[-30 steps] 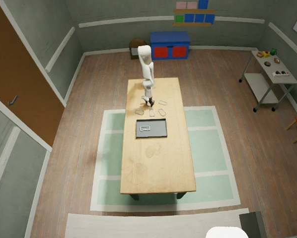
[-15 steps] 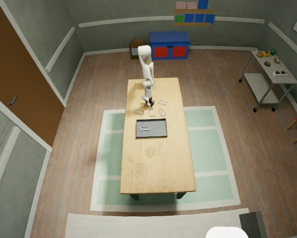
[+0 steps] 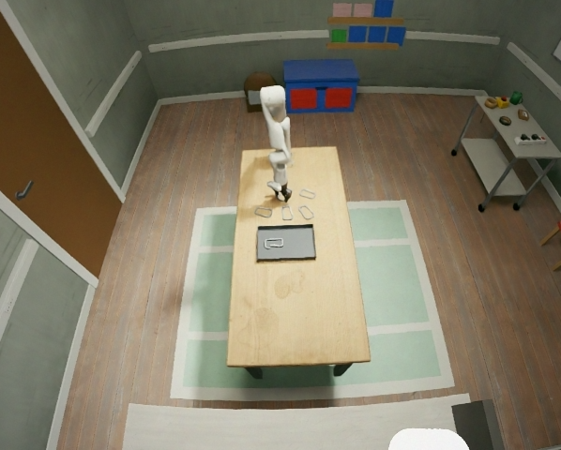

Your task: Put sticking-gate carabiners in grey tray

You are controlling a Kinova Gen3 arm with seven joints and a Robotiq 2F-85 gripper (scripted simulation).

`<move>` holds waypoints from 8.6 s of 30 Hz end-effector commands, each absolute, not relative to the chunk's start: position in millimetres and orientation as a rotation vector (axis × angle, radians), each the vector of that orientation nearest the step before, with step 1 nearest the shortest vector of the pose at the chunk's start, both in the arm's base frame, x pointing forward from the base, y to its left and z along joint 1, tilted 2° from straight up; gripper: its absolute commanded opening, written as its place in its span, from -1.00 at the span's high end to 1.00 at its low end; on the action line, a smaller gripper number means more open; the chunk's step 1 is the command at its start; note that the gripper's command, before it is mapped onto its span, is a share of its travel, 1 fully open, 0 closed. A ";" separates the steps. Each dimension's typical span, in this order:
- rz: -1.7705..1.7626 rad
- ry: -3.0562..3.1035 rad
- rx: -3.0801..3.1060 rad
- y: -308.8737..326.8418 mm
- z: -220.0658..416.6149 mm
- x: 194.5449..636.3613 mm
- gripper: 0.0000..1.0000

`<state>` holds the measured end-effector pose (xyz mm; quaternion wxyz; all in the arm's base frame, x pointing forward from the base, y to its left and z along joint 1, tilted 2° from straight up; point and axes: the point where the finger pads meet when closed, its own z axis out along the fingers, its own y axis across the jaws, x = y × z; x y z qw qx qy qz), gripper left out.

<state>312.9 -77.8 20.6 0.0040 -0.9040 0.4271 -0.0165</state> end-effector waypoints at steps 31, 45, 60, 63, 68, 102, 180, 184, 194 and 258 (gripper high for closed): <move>-0.054 1.338 -2.833 -77.4 70.9 311.1 1.00; -0.035 1.332 -2.839 -77.4 104.9 309.8 1.00; -0.029 1.330 -2.840 -78.8 106.6 409.0 1.00; -0.029 1.330 -2.840 -78.8 106.6 409.0 1.00; -0.058 1.337 -2.833 -81.6 114.3 476.9 1.00; -0.097 1.342 -2.821 -81.9 114.0 648.6 1.00; -0.082 1.341 -2.824 -81.5 35.6 651.0 -1.00; -0.082 1.341 -2.824 -81.5 35.6 651.0 -1.00; -0.082 1.341 -2.824 -81.7 133.7 648.4 -1.00; -0.045 1.342 -2.831 -56.4 270.8 335.1 -1.00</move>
